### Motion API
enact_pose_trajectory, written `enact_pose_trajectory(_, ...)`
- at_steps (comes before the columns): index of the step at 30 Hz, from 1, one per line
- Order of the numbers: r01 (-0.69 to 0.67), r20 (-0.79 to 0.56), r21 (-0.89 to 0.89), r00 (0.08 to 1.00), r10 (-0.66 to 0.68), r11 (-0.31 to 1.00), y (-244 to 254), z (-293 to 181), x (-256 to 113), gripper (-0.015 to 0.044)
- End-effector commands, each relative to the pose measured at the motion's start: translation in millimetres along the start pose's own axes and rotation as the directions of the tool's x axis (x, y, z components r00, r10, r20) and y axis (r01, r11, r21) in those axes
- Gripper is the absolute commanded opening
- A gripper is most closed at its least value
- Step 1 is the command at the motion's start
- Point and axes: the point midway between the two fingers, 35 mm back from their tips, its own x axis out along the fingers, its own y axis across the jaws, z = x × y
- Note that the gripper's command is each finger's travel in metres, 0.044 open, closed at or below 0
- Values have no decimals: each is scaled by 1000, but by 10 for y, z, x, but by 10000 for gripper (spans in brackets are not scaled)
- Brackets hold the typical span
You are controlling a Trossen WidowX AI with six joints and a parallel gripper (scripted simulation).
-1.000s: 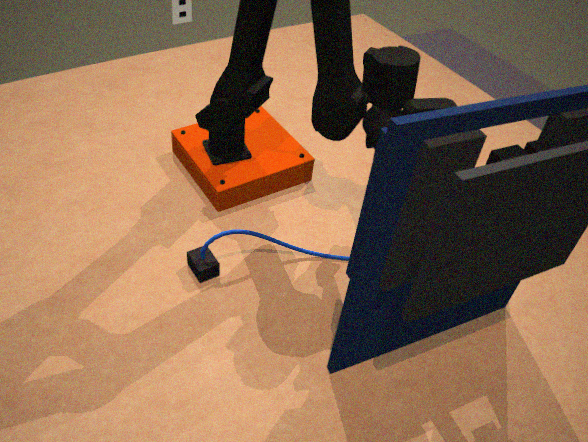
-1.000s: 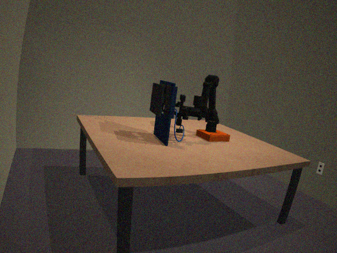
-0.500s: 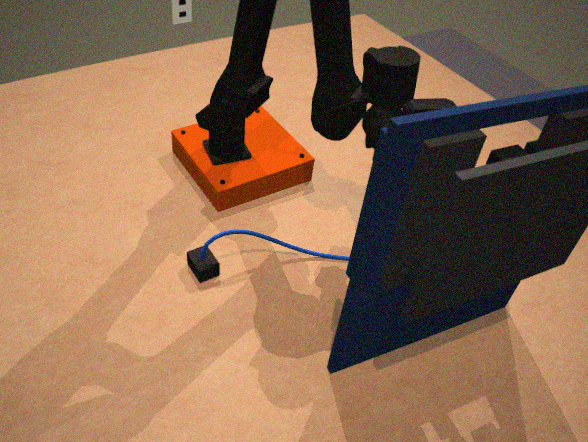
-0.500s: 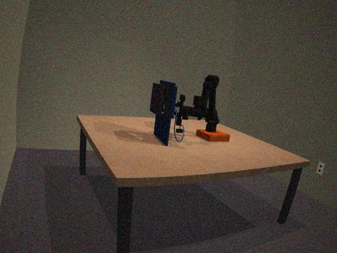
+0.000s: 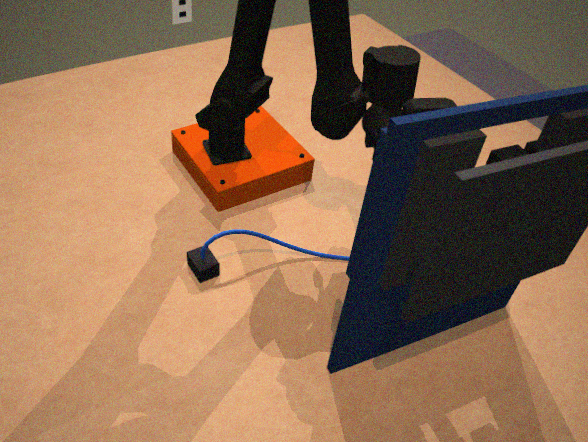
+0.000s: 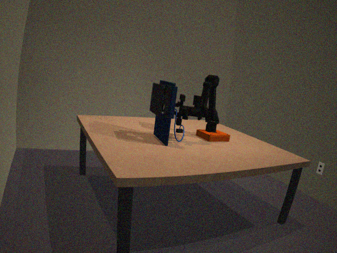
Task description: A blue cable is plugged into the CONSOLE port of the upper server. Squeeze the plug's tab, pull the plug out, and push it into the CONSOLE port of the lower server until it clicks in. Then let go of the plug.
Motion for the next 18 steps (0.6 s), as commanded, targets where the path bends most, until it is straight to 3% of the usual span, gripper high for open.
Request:
enact_pose_trajectory(1,6,5,9,1000,-6,1000,-44,0,0,0)
enact_pose_trajectory(18,7,5,9,1000,-7,1000,-61,-4,1,0)
